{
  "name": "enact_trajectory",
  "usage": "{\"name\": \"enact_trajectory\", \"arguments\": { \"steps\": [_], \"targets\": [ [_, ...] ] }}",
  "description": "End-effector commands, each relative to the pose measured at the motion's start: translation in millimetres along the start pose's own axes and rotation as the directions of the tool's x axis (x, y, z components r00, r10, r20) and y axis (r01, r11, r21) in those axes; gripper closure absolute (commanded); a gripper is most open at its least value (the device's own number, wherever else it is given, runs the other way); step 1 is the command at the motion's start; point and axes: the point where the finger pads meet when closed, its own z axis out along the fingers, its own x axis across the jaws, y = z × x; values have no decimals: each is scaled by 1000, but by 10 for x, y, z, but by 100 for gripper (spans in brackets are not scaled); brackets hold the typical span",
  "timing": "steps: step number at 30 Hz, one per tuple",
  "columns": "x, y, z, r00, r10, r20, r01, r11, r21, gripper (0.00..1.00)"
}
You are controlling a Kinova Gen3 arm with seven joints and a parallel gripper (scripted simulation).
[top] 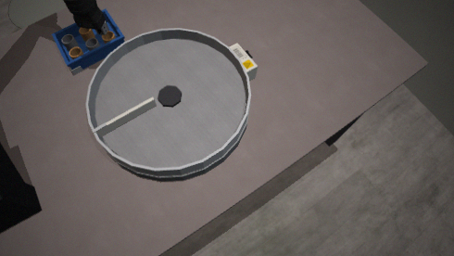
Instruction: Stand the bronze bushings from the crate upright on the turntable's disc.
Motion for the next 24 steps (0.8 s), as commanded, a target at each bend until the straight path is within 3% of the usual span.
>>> {"name": "enact_trajectory", "arguments": {
  "steps": [1, 24],
  "targets": [
    [-3, 4, 14, 1000, -2, -1, 2, 1000, 2, 64],
    [-22, 7, 22, 1000, -3, -2, 3, 1000, 2, 64]
  ]
}}
